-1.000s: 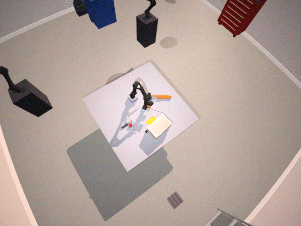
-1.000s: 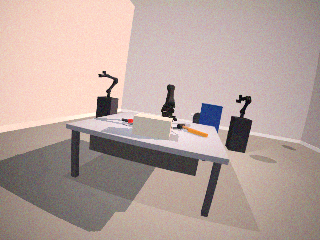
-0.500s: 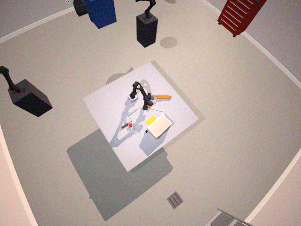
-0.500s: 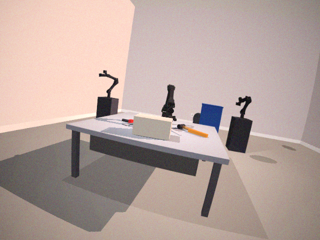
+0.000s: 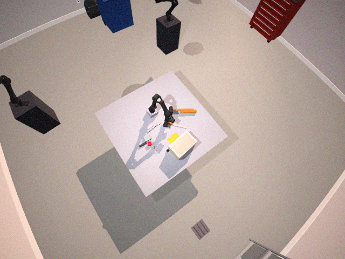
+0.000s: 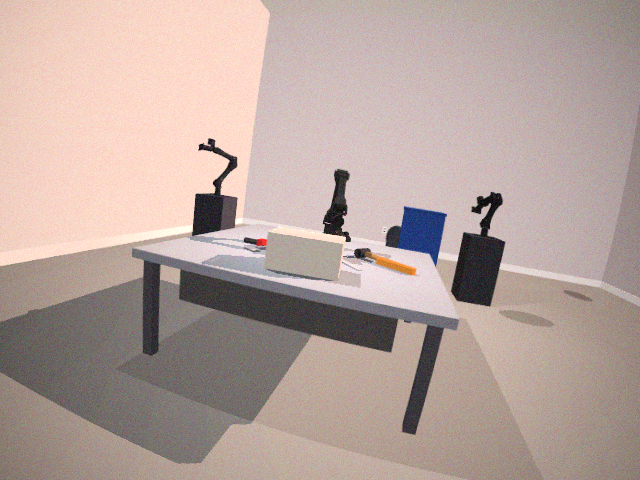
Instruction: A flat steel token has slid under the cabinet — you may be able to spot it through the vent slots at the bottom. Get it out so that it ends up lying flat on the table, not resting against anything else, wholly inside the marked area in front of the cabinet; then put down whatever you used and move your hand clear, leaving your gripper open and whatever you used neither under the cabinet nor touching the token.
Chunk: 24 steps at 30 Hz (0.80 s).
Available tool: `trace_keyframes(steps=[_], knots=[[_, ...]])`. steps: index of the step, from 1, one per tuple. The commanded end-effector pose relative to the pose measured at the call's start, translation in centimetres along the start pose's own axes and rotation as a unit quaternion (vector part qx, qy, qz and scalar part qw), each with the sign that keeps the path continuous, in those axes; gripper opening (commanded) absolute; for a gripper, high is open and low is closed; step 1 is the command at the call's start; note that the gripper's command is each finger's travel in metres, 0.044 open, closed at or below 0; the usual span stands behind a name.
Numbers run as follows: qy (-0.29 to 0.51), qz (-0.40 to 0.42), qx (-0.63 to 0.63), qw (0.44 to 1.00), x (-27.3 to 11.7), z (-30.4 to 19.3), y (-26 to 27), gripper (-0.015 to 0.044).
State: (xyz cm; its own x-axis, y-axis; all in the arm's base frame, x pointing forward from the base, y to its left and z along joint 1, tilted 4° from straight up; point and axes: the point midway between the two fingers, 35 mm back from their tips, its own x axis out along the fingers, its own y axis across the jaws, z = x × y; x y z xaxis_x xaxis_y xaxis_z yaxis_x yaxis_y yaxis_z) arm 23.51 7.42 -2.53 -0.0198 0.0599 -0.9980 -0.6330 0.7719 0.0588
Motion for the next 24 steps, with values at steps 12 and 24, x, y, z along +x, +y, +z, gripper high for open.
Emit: trace_keyframes(steps=[12, 24], knots=[[-0.002, -0.002, -0.002, 1.0, -0.1, -0.1, -1.7, 0.0], [-0.002, -0.002, -0.003, 1.0, -0.1, -0.3, -2.9, 0.0]])
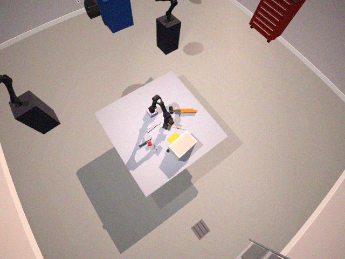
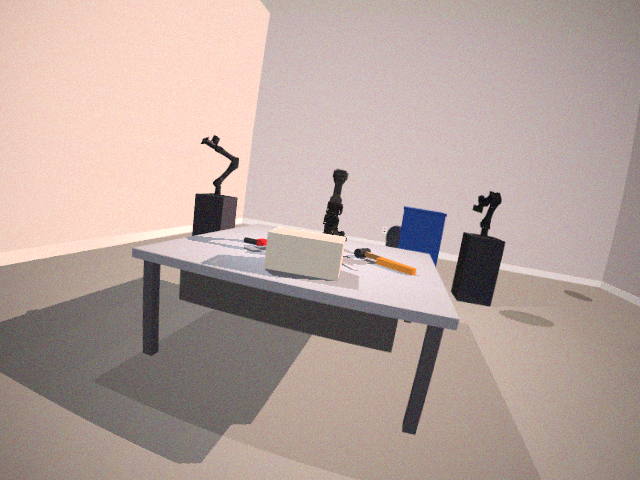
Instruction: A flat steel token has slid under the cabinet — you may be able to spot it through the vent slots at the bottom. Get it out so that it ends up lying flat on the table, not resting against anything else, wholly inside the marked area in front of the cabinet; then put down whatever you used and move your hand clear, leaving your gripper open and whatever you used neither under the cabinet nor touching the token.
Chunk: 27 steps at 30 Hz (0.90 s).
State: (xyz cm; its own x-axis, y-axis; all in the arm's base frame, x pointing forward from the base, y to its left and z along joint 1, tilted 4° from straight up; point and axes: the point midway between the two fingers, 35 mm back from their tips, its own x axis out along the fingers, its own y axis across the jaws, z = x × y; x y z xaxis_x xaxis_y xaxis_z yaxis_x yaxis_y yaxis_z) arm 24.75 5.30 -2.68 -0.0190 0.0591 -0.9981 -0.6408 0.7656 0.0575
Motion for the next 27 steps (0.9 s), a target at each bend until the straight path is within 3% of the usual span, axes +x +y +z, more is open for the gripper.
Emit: trace_keyframes(steps=[1, 27], knots=[[-0.001, -0.002, 0.002, 1.0, -0.1, 0.0, -0.6, 0.0], [-0.001, -0.003, 0.001, 1.0, -0.1, -1.1, -3.0, 0.0]])
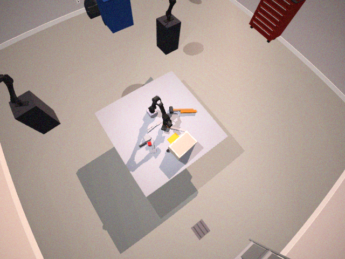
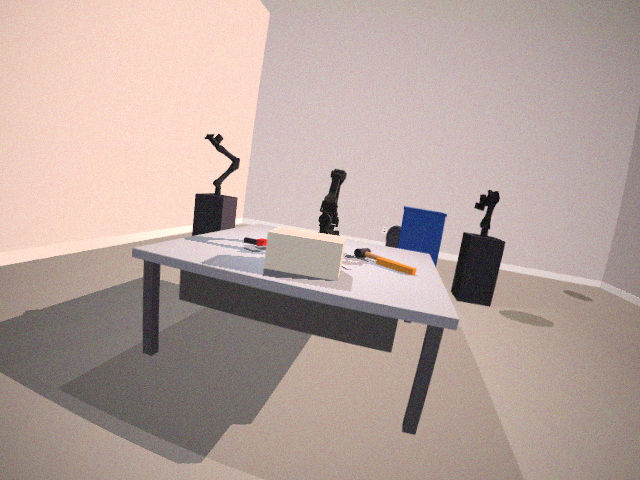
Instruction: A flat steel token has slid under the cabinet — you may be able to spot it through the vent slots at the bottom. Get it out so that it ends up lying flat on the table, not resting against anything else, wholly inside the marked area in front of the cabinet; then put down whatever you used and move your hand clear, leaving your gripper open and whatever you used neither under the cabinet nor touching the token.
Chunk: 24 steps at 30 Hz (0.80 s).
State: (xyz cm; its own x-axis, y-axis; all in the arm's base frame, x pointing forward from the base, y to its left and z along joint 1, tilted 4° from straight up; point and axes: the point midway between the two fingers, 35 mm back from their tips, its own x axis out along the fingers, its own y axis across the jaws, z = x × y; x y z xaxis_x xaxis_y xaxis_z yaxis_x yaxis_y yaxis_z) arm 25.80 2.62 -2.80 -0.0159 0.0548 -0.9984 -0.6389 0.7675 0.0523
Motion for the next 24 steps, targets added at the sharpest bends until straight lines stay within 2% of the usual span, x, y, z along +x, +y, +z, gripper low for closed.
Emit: trace_keyframes(steps=[1, 24], knots=[[-0.001, 0.0, 0.0, 1.0, 0.0, -0.3, -0.4, 0.0], [0.0, -0.001, 0.0, 1.0, 0.0, -1.8, -2.2, 0.0]])
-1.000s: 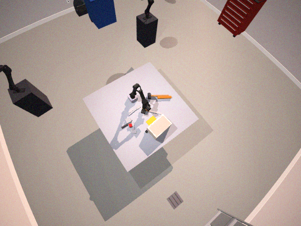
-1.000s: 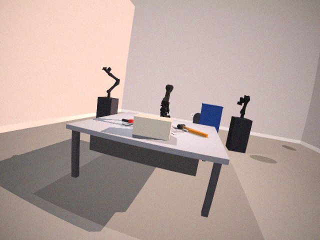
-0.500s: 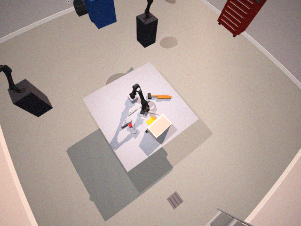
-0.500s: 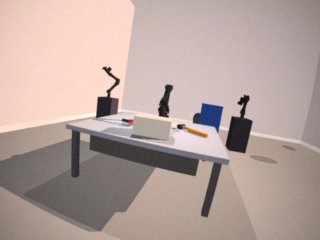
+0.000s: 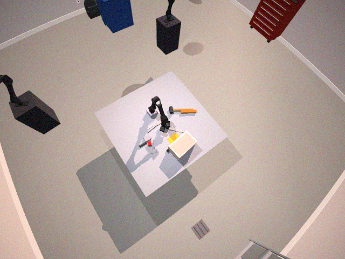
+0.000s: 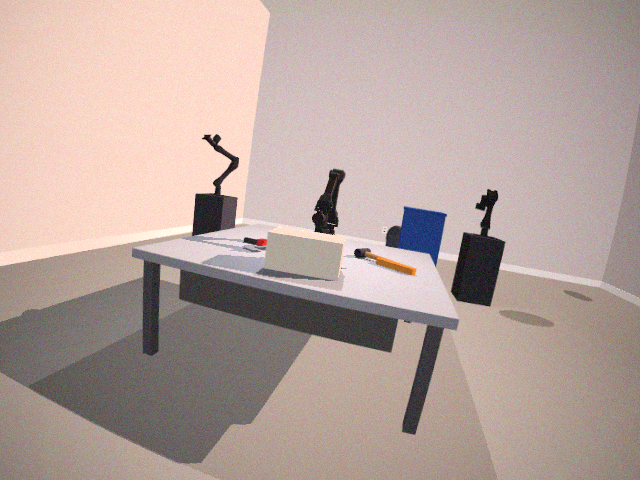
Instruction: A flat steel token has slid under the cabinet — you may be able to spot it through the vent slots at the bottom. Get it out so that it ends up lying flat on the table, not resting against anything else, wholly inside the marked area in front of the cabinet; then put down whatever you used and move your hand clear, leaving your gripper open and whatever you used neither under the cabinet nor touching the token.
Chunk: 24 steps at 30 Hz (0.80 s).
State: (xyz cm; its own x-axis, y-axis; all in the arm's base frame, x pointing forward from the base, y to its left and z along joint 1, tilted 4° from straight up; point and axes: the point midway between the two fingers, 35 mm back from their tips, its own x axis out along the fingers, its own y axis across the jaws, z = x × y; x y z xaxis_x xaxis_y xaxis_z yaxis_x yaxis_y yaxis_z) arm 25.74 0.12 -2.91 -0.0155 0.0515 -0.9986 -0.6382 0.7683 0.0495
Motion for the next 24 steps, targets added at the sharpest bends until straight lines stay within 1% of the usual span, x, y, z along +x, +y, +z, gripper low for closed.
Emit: trace_keyframes(steps=[1, 24], knots=[[-0.001, 0.0, -0.001, 1.0, 0.0, -0.3, -0.4, 0.0], [-0.001, -0.001, -0.001, 1.0, 0.0, -1.8, -2.1, 0.0]])
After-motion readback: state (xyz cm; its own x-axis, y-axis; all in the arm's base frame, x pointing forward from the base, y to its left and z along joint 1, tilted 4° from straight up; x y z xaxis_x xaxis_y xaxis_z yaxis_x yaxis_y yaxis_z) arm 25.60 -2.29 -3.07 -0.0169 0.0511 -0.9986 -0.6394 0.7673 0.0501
